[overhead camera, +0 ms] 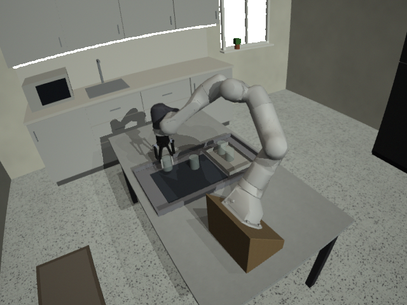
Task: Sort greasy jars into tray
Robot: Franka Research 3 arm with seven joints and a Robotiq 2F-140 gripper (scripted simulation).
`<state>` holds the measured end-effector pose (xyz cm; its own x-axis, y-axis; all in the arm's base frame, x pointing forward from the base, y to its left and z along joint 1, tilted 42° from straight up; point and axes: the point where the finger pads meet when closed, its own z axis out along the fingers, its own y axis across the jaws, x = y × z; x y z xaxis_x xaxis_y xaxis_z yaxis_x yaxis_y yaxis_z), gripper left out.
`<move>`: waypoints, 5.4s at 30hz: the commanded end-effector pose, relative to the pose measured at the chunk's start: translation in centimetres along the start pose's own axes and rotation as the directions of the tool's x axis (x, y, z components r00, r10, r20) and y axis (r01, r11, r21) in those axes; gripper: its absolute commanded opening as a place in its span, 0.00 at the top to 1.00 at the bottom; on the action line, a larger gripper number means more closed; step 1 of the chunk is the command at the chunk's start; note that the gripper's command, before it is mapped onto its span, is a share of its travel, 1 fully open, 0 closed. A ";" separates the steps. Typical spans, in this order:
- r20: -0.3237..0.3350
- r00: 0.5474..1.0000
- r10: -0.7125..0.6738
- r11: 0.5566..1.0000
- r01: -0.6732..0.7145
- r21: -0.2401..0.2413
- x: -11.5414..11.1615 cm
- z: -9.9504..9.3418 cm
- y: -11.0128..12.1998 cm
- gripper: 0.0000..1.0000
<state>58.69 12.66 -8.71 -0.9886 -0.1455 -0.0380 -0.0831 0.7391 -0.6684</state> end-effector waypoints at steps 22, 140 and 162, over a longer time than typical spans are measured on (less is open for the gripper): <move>-0.007 1.000 -0.007 1.000 0.007 0.005 0.3 -6.0 0.0 1.00; -0.007 1.000 -0.007 1.000 0.007 0.005 11.6 -8.9 -29.1 1.00; -0.007 1.000 -0.007 1.000 0.007 0.005 13.7 -8.9 -34.6 1.00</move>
<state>47.22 -8.36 20.08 -0.9906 -0.1273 -0.0504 -0.0618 0.7441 -0.6652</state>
